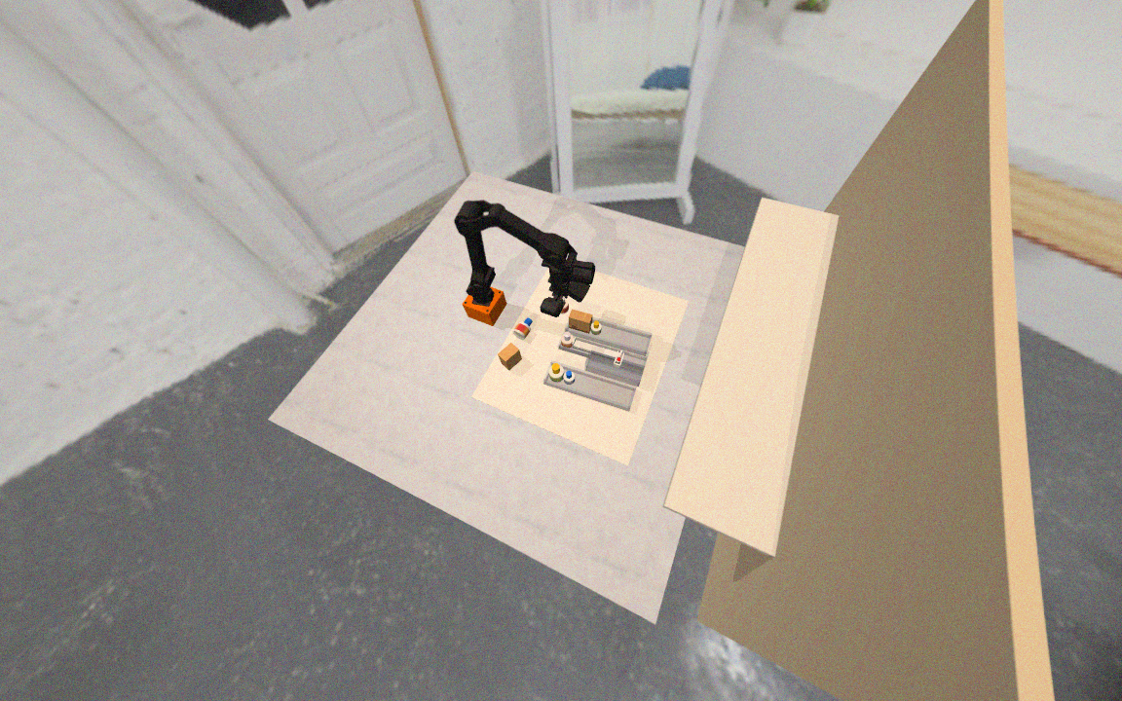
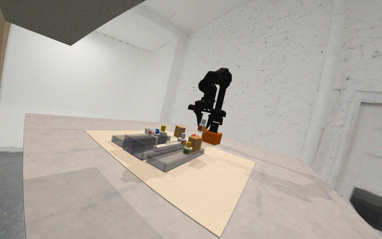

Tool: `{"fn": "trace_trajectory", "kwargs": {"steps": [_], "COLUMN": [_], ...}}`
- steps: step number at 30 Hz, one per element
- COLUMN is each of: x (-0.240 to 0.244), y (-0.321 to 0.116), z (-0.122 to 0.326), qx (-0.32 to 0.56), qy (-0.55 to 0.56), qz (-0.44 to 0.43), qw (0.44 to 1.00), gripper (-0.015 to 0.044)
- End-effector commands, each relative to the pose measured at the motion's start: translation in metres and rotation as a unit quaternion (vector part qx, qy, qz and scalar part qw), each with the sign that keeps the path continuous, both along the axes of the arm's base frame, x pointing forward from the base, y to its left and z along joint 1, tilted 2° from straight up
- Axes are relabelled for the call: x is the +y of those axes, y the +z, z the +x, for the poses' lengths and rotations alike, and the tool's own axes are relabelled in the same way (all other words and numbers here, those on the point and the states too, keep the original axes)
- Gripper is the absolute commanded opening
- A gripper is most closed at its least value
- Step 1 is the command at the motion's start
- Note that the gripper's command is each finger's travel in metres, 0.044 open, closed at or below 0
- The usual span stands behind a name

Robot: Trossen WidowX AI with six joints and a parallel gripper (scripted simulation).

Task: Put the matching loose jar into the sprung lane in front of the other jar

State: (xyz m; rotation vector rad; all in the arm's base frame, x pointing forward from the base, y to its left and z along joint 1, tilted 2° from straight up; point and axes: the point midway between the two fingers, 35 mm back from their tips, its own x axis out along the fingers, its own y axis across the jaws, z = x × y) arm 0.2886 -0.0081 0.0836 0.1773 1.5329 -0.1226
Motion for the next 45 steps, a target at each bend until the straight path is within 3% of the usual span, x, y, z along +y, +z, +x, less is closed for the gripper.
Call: {"fn": "trace_trajectory", "kwargs": {"steps": [1, 13, 24, 45], "x": [-0.018, -0.071, -0.071, -0.072], "y": [-0.011, -0.046, -0.070, -0.070], "z": [-0.002, -0.014, -0.014, -0.007], "qx": [0.002, 0.002, 0.002, 0.002], "qy": [0.006, 0.031, 0.031, 0.031], "qz": [-0.003, -0.006, -0.006, -0.006], "qw": [1.000, 1.000, 0.999, 0.999], "gripper": [0.0000, 0.0000, 0.0000, 0.0000]}}
